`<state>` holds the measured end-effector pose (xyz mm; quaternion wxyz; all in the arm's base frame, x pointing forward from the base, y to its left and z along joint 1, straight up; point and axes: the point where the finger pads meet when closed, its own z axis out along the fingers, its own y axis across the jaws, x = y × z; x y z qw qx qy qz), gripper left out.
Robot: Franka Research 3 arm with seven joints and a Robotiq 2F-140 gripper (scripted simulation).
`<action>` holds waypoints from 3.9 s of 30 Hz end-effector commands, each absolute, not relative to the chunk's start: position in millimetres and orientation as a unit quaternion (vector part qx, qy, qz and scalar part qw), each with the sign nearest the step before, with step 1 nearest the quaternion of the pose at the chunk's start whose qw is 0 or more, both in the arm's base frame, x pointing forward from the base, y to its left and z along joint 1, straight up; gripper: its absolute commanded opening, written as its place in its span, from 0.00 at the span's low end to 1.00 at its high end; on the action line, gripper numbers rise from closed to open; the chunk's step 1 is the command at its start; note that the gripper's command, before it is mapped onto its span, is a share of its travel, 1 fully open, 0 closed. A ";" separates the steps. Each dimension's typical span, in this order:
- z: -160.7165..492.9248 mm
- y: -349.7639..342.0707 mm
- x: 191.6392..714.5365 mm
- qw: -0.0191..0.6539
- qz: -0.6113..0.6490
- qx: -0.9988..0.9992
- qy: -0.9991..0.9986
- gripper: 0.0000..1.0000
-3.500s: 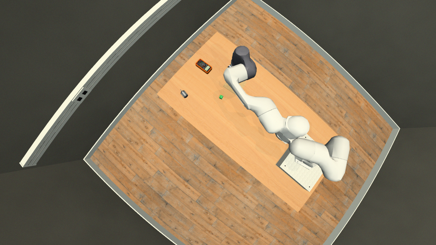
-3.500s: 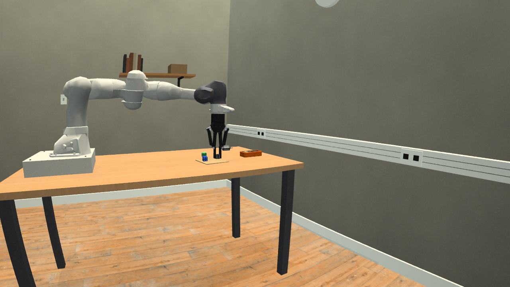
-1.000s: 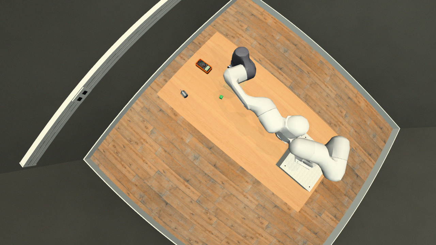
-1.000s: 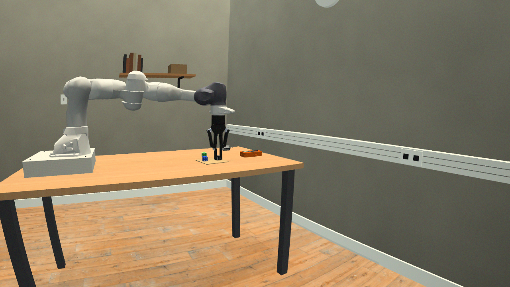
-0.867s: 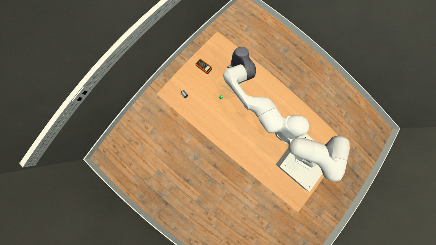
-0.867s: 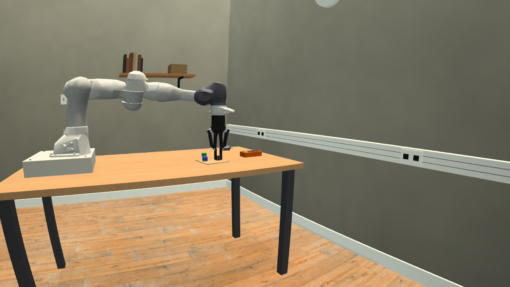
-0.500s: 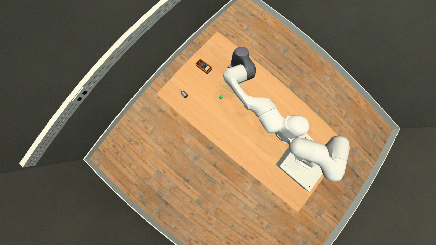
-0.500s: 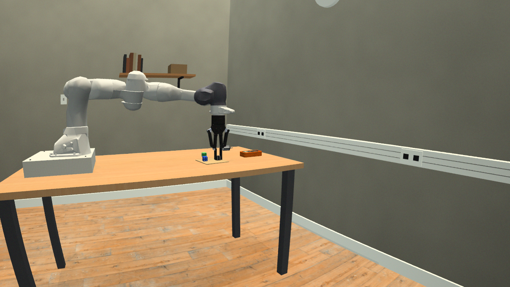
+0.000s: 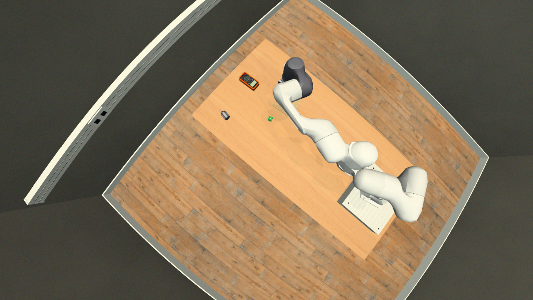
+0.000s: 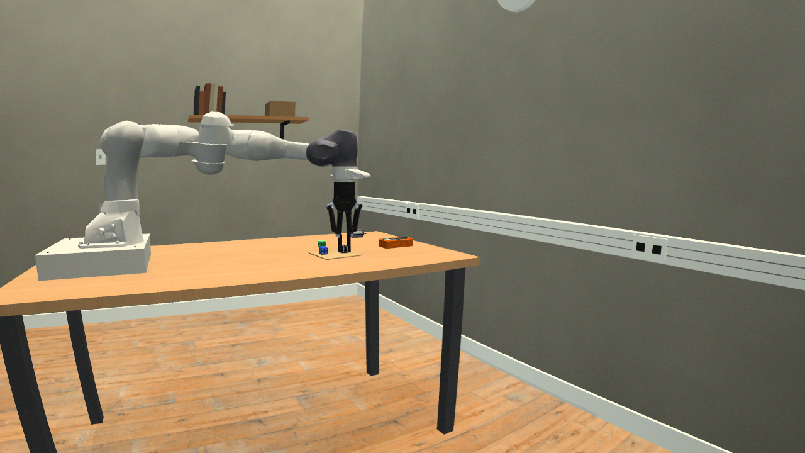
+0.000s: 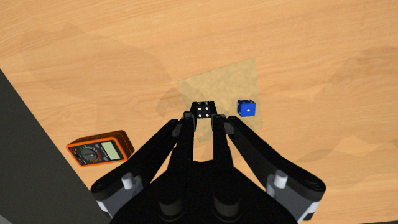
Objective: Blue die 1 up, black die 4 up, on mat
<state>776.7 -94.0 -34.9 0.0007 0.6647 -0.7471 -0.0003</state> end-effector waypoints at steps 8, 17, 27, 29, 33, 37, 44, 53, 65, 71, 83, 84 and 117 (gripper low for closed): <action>-35.5 -93.5 777.8 -0.001 0.000 0.663 -0.749 0.30; -35.5 -93.5 777.8 -0.001 0.000 0.663 -0.749 0.32; -31.1 -93.5 777.8 -0.001 0.000 0.663 -0.749 0.32; -28.9 -93.5 777.8 -0.001 0.000 0.663 -0.749 0.32; -14.9 -93.6 777.8 -0.001 0.000 0.663 -0.749 0.32; 5.5 -93.6 777.7 -0.001 0.000 0.663 -0.749 0.32; 37.4 -93.6 777.7 -0.001 0.000 0.663 -0.749 0.32; 54.4 -93.7 777.7 -0.001 0.000 0.663 -0.749 0.32; 54.5 -93.7 777.7 -0.001 0.000 0.663 -0.749 1.00; 54.5 -93.7 777.7 -0.001 0.000 0.663 -0.749 1.00; 61.9 -93.7 777.7 -0.001 0.000 0.663 -0.749 1.00; 65.0 -93.7 777.7 -0.001 0.000 0.663 -0.749 1.00; 125.3 -93.8 777.5 -0.001 0.000 0.663 -0.749 1.00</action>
